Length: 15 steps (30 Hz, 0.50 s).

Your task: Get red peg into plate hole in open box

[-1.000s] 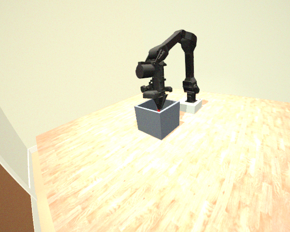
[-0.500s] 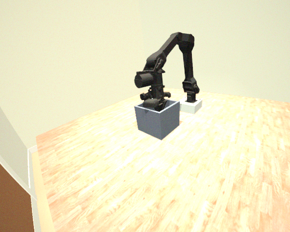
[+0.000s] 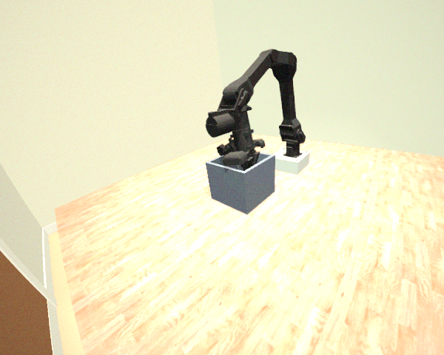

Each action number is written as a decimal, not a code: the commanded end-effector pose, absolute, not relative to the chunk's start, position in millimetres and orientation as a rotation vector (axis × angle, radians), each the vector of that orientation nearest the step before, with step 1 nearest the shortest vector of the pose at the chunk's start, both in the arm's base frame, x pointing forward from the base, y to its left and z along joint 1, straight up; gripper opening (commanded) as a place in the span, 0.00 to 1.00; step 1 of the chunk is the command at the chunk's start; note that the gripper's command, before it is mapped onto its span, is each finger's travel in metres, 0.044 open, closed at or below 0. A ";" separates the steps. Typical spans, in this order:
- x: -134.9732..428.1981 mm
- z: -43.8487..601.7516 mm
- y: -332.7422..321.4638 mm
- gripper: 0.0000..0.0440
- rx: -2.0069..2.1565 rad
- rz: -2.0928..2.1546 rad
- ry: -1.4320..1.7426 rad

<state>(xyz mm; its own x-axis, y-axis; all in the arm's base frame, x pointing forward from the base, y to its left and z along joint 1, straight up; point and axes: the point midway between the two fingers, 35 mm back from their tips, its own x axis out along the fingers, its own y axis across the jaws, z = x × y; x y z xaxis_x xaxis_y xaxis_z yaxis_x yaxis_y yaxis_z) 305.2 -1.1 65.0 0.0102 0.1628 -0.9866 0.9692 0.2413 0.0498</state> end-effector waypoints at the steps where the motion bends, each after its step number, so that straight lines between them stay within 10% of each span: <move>1: 303.9 64.9 3.0 0.14 1.169 -0.927 1.432; 15: 297.2 63.6 14.2 0.21 1.187 -0.948 1.480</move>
<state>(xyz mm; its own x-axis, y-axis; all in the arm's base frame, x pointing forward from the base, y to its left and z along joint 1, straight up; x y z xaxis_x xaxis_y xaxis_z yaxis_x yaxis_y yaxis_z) 298.2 12.4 64.4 -0.0341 0.2072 -0.9777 0.9742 0.2254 0.0138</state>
